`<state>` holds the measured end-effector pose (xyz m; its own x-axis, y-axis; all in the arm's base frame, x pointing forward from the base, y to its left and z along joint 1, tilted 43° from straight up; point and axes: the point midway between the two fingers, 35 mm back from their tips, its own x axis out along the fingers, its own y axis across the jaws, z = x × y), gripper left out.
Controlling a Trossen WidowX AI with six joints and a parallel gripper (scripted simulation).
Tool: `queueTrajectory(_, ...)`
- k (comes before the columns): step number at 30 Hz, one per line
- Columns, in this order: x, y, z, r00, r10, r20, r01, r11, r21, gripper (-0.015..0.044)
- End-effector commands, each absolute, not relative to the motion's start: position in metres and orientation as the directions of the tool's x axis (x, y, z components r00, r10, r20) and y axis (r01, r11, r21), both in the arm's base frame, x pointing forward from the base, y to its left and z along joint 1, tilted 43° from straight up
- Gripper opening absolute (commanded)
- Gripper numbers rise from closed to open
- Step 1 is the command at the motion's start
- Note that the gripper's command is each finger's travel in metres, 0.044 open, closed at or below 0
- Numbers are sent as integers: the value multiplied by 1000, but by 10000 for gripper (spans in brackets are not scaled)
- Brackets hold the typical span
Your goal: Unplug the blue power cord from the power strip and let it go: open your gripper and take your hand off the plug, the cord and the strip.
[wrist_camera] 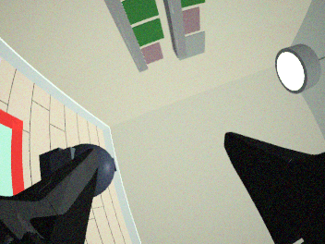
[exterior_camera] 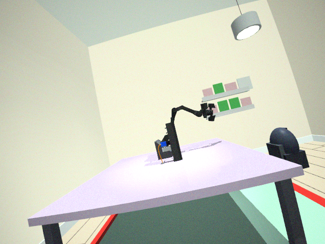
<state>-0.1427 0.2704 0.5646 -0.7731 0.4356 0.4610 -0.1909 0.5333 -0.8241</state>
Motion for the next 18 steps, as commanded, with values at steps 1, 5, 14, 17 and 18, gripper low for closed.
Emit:
queueTrajectory(1,-141,272,564,-770,442,459,-190,528,-828,374)
queueTrajectory(5,-111,305,550,-705,571,422,-190,421,-887,269)
queueTrajectory(14,-4,370,503,-439,852,287,-314,154,-937,160)
queueTrajectory(17,38,382,485,-328,916,231,-389,92,-916,160)
queueTrajectory(18,53,385,479,-289,934,211,-417,76,-906,160)
